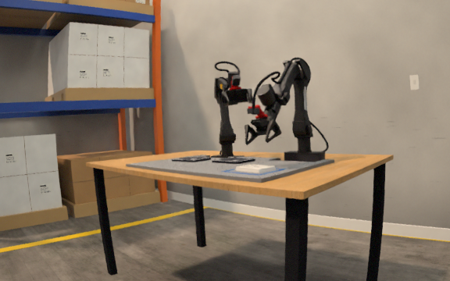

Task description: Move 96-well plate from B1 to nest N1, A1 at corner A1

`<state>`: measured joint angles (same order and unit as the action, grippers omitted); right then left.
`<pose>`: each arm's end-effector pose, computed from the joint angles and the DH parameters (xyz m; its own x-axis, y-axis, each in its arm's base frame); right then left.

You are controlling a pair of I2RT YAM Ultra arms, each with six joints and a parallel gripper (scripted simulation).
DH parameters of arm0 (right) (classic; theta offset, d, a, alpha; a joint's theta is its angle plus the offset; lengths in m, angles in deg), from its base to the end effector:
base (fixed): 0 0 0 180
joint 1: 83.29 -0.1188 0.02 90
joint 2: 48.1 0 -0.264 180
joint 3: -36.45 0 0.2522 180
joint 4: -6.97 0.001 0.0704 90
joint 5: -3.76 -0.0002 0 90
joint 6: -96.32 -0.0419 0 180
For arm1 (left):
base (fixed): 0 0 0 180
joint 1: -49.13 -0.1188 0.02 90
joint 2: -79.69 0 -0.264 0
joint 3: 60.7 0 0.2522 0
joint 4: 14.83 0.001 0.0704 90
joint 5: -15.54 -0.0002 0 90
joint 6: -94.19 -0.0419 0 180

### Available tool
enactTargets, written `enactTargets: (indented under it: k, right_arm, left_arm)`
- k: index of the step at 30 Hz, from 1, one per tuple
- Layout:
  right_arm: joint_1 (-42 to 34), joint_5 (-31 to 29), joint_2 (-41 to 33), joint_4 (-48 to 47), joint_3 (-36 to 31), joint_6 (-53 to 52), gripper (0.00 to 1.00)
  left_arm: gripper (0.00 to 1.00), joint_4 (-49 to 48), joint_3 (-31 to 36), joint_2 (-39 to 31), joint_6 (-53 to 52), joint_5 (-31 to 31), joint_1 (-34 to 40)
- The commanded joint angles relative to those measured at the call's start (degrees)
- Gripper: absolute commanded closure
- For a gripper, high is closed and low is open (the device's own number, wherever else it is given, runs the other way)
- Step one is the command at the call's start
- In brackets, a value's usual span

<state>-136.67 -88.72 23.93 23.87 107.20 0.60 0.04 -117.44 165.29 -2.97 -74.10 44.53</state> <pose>0.1780 0.2381 0.3291 -0.2627 -0.1865 -0.9467 -0.7549 0.6508 0.0813 0.3006 0.0254 0.1825 -0.6942 0.0692 -0.7164 0.0018 0.9955 0.0944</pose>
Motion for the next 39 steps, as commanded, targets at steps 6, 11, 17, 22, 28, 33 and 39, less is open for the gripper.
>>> enactTargets:
  k: [6,11,17,22,28,33,39]
  right_arm:
    - [-1.0,-1.3,-1.7,0.7,-0.9,-0.5,0.00]
    - [-1.1,-1.0,-1.7,0.7,-0.9,-0.5,0.00]
    - [-1.1,-1.0,-1.7,0.7,-0.9,-0.5,0.00]
    - [-1.1,-1.0,-1.7,0.7,-0.9,-0.5,0.00]
    - [-1.1,-1.0,-1.7,0.7,-0.9,-0.5,0.00]
    - [-1.1,-1.0,-1.7,0.7,-0.9,-0.5,0.00]
    - [-1.1,-1.0,-1.7,0.7,-0.9,-0.5,0.00]
  left_arm:
    - [0.00,-0.5,-1.3,-0.2,0.1,0.2,-0.4]
    - [0.00,-0.5,-1.3,-0.2,0.1,0.2,-0.4]
    - [0.00,-0.5,-1.3,-0.2,0.1,0.2,-0.4]
    - [0.00,-0.5,-1.3,-0.2,0.1,0.2,-0.4]
    - [0.00,-0.5,-1.3,-0.2,0.1,0.2,-0.4]
    - [0.00,-0.5,-1.3,-0.2,0.1,0.2,-0.4]
    - [0.00,-0.5,-1.3,-0.2,0.1,0.2,-0.4]
